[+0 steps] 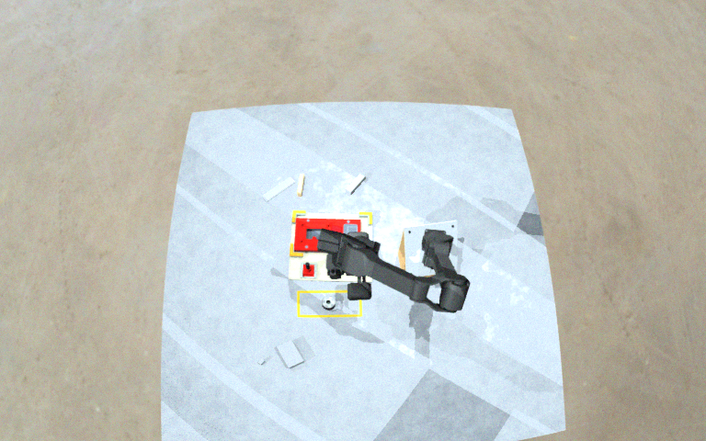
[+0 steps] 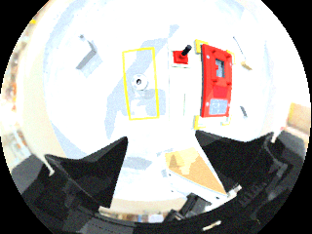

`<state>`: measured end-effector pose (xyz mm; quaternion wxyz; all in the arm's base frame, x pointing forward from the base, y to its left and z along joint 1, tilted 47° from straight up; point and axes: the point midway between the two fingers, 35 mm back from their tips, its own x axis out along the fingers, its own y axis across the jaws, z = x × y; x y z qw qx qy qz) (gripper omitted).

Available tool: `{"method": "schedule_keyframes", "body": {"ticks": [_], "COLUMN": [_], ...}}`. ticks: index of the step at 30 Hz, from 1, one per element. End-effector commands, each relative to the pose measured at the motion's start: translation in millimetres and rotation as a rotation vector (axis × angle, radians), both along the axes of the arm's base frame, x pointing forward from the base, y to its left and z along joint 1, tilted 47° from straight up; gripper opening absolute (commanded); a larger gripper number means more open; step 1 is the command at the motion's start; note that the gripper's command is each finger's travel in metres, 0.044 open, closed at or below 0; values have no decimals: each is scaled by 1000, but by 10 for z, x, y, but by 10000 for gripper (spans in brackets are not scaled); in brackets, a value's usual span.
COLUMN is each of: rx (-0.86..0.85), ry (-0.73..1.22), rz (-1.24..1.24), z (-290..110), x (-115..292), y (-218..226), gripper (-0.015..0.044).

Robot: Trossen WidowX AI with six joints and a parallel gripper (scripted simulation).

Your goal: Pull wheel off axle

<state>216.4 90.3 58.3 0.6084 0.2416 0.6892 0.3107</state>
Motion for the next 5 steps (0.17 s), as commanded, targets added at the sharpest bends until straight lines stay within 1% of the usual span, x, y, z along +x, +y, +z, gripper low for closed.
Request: {"method": "schedule_keyframes", "body": {"ticks": [1, 5], "rx": [-3, -3], "ry": [0, 0], "rz": [3, 3], "z": [-1, -1], "x": [-5, -5], "y": [-5, -5], "gripper": [440, 440]}}
